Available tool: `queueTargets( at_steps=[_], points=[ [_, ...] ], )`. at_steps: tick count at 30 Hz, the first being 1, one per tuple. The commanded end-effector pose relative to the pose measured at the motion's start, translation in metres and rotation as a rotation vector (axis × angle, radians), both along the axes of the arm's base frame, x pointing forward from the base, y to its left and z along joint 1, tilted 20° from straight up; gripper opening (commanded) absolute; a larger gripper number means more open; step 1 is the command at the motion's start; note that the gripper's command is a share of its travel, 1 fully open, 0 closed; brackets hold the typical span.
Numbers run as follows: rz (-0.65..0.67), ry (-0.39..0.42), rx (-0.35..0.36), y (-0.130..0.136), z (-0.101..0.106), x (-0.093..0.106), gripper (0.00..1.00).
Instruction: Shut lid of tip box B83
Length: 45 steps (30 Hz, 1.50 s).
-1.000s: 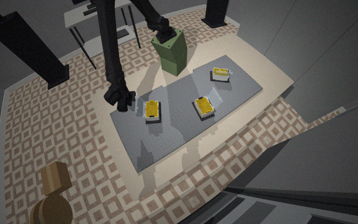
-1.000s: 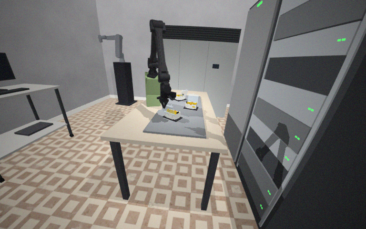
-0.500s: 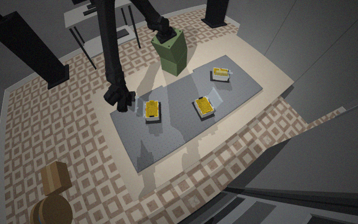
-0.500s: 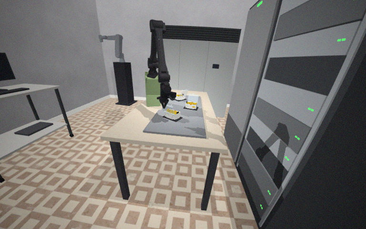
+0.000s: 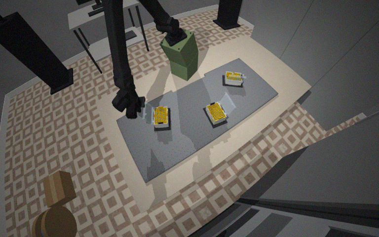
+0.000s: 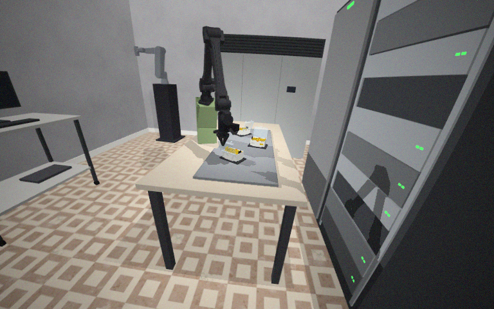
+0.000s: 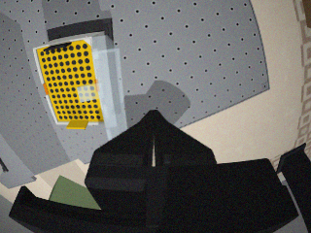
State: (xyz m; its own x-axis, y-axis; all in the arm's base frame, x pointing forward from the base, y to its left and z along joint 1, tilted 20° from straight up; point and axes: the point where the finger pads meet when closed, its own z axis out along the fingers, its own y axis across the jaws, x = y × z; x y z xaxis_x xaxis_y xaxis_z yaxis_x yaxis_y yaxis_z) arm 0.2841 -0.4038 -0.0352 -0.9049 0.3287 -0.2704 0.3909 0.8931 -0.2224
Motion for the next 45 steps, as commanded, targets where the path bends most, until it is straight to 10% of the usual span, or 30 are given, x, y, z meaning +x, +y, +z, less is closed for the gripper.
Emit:
queueTargets(
  at_steps=[1,45],
  points=[
    [-0.003,-0.015,-0.013,0.005,0.003,0.006,0.0],
    [-0.005,-0.024,-0.021,0.053,0.003,0.026,0.0]
  ],
)
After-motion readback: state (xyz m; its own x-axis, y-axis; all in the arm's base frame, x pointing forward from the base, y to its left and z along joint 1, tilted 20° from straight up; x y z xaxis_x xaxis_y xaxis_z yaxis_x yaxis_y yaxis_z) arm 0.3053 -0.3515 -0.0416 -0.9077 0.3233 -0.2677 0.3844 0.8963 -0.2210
